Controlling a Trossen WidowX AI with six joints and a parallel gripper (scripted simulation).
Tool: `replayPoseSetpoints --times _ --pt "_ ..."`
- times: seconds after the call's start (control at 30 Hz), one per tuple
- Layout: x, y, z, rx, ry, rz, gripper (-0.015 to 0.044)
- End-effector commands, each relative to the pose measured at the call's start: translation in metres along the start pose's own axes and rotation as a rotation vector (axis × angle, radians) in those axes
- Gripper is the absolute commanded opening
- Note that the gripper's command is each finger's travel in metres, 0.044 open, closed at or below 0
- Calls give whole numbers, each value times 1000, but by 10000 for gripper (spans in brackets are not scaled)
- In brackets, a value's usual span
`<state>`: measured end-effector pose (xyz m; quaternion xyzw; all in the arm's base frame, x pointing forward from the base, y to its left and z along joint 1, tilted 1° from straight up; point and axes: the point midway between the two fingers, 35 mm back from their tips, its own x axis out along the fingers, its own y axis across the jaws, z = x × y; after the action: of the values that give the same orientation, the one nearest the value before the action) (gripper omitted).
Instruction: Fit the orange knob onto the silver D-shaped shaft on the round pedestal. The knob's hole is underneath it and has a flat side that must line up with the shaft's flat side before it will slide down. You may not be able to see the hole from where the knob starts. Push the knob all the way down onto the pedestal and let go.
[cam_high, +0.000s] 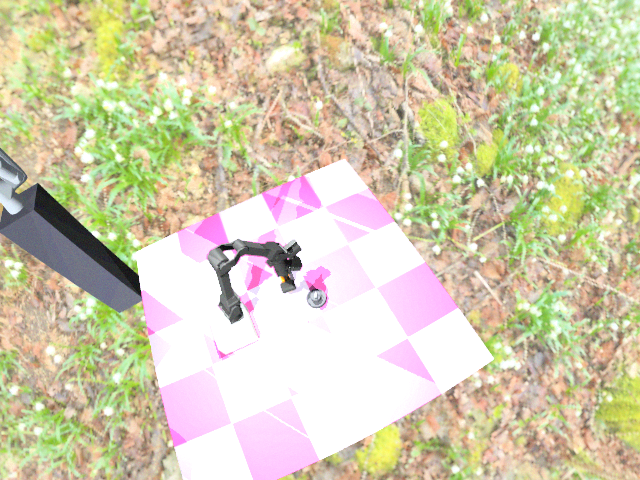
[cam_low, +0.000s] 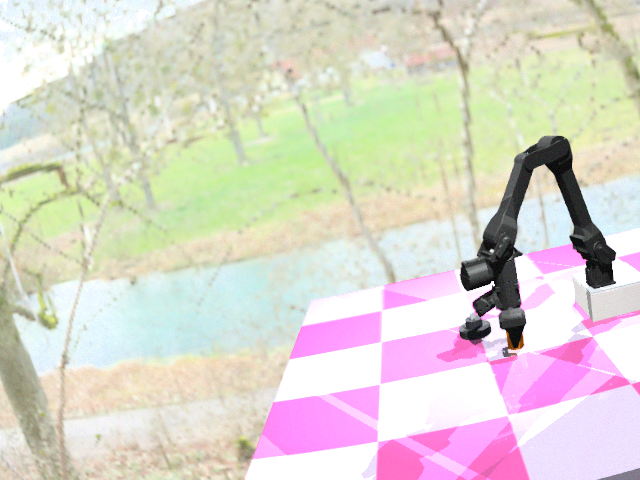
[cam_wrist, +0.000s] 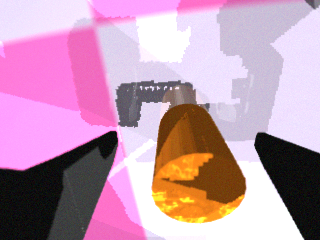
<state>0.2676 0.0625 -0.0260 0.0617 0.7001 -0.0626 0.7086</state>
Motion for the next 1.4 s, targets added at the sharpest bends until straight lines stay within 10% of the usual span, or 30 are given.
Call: replayPoseSetpoints --times 0.0,0.8,1.37 --pt "7 -1 -2 3 4 -4 440" --pt "-15 1 3 3 3 -4 0" --pt "-132 -1 -3 3 3 -4 0"
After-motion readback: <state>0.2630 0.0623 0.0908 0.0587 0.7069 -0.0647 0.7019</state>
